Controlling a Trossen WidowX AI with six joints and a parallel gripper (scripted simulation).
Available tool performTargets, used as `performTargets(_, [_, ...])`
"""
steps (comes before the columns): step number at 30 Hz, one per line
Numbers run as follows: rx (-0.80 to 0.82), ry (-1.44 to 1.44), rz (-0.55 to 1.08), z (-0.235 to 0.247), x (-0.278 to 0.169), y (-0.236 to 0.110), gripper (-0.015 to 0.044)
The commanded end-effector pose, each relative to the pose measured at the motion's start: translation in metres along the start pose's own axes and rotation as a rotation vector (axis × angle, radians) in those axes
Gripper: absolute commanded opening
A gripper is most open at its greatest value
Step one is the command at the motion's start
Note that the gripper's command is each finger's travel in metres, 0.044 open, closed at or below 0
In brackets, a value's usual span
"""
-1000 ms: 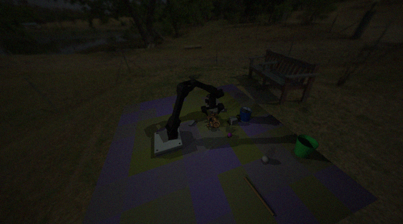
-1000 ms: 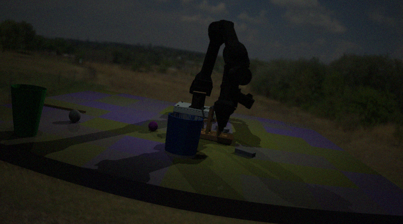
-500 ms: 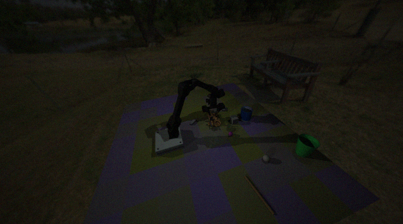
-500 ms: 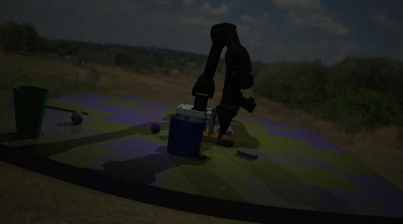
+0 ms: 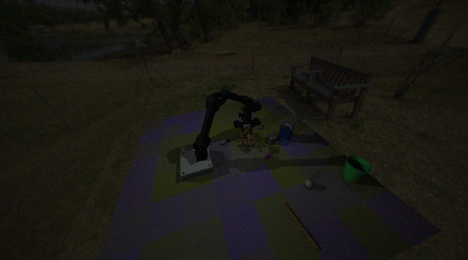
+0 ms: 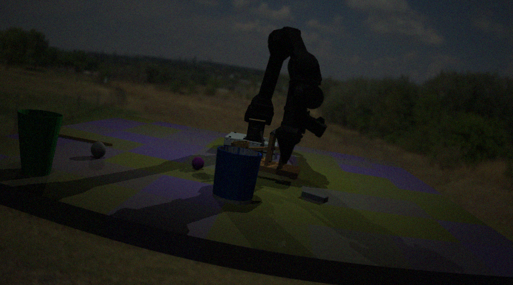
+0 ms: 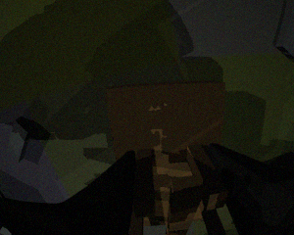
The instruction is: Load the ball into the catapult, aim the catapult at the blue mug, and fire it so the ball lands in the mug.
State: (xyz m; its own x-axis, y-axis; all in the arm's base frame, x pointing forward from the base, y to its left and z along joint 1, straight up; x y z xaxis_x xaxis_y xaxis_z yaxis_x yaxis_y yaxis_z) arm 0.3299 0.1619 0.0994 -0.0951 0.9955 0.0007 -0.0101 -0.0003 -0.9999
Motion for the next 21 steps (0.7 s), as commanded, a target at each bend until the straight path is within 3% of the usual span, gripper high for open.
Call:
performTargets(1, [-0.043, 0.0, -0.016, -0.003, 0.001, -0.03, 0.0])
performTargets(5, [-0.043, 0.022, -0.016, -0.003, -0.005, -0.03, 0.0])
performTargets(21, [-0.039, 0.556, -0.01, 0.022, -0.137, -0.025, 0.0])
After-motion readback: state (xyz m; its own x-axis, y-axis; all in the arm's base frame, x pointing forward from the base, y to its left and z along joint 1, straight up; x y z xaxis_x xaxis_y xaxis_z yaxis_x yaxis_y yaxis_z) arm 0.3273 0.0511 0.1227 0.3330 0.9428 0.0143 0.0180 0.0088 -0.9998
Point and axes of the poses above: the point midway between the two fingers, 35 mm back from their tips, its own y axis out along the fingers, its own z axis across the jaws, x = y × z, the point moved 5 cm from there along -y, back along the fingers, and after that the axes turned 4 degrees about -y, right-handed, at the moved point
